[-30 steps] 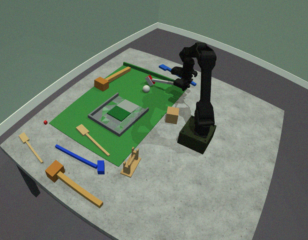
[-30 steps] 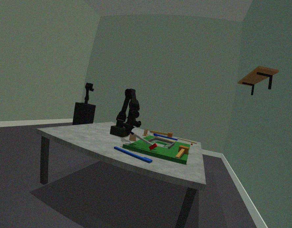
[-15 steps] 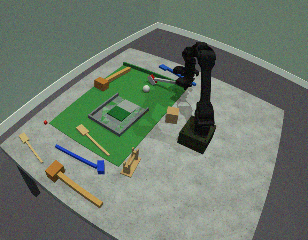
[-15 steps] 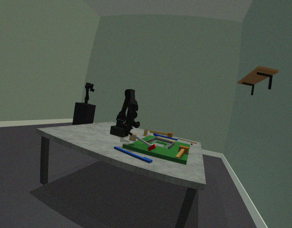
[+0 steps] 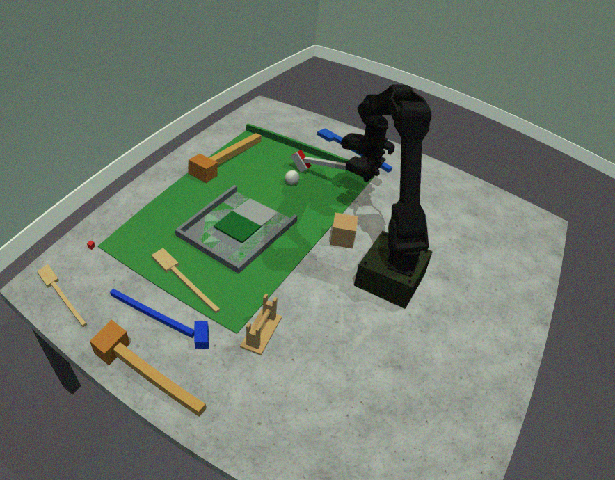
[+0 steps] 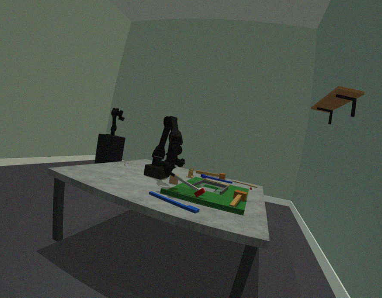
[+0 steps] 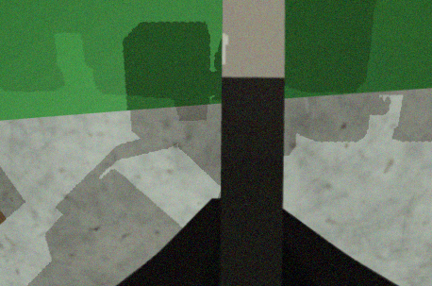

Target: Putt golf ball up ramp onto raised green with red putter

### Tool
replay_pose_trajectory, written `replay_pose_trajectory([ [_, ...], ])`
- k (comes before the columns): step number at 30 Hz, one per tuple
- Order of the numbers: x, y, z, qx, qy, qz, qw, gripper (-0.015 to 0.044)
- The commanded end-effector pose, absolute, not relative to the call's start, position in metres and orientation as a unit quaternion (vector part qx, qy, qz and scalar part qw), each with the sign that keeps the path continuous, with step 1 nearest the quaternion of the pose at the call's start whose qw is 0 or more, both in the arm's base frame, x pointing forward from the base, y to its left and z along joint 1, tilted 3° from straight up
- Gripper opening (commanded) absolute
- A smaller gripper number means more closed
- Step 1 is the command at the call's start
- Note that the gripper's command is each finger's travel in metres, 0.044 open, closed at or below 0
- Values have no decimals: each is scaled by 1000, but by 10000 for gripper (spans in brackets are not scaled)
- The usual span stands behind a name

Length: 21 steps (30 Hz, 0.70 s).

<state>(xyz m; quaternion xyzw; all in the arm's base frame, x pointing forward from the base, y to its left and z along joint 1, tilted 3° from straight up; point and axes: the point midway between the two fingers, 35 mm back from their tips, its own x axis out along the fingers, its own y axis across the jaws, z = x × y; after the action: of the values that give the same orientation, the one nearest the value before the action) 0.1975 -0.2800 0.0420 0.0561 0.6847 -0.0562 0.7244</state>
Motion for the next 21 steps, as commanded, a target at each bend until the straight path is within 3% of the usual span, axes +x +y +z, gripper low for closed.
replay_pose_trajectory([
  [1,211,-228,44,53,684,-48,726,0],
  [6,212,-170,42,53,683,-46,727,0],
  [21,209,-170,92,53,682,-46,728,0],
])
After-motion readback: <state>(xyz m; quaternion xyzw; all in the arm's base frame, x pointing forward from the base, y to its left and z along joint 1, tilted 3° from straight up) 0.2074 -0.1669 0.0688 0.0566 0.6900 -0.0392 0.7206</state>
